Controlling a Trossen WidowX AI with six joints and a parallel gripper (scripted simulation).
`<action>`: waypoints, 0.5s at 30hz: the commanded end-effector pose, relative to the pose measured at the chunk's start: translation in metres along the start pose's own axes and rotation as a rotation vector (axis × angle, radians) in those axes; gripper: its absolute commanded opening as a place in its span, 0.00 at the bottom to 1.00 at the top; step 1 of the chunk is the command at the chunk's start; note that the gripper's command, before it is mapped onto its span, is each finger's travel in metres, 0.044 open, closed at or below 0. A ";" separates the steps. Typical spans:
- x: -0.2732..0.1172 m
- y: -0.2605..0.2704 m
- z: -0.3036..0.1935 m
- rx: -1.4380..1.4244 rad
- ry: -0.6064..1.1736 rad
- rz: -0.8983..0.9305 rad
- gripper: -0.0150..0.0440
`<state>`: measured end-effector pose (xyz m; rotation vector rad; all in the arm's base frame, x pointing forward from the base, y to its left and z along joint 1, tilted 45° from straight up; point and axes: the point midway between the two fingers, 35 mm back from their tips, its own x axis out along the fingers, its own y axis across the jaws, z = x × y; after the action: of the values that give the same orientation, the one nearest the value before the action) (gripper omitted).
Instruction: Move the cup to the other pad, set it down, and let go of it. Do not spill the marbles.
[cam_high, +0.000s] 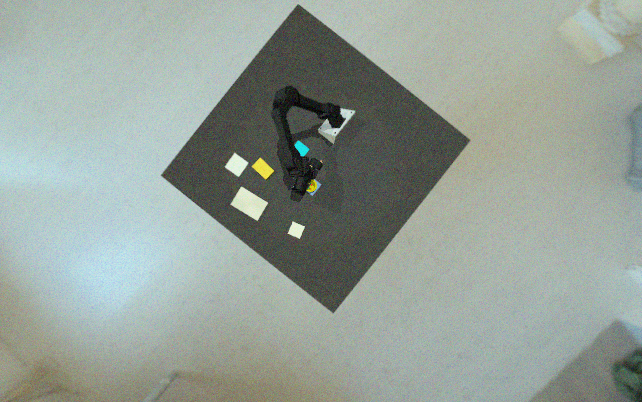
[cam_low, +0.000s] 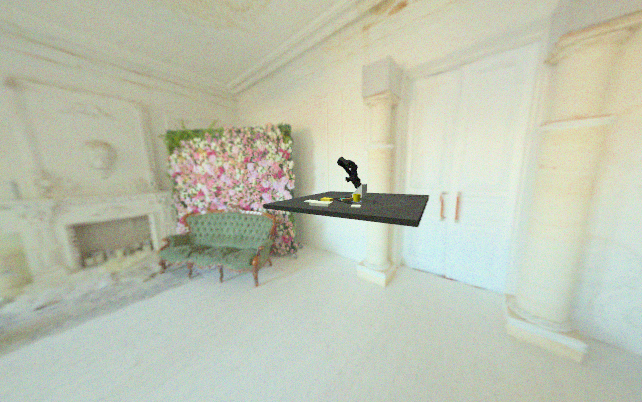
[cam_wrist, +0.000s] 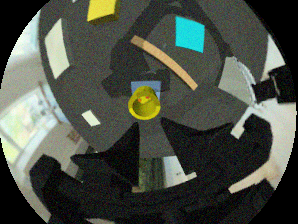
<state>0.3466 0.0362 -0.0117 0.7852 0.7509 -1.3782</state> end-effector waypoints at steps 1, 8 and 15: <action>0.027 -0.018 -0.009 0.122 -0.205 -0.125 0.54; 0.027 -0.018 -0.009 0.122 -0.205 -0.125 0.54; 0.031 -0.019 -0.010 0.122 -0.204 -0.125 0.54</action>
<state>0.3293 0.0298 -0.0412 0.6887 0.5787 -1.5957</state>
